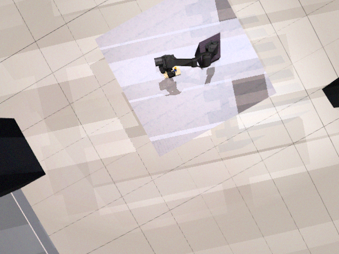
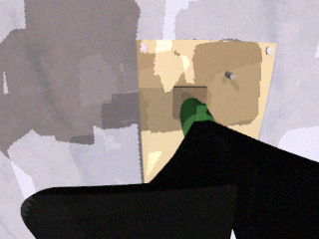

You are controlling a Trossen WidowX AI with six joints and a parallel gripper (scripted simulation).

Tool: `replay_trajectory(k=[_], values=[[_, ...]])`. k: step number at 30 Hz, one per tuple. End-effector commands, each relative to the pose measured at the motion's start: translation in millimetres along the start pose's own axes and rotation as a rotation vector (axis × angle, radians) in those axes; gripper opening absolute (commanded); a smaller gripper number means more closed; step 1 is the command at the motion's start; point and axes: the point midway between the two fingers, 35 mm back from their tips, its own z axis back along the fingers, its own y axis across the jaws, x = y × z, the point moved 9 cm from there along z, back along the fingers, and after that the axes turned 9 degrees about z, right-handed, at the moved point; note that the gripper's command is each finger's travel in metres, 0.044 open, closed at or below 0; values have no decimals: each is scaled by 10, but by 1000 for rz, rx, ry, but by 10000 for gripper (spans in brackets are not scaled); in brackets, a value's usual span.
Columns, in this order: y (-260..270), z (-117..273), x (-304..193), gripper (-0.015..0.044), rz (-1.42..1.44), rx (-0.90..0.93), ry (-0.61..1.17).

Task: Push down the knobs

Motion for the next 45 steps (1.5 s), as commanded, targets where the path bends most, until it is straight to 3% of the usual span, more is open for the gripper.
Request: replay_trajectory(k=[1,45], values=[[21,-79,18,0,10,4,6],[22,-140,18,0,10,4,6]])
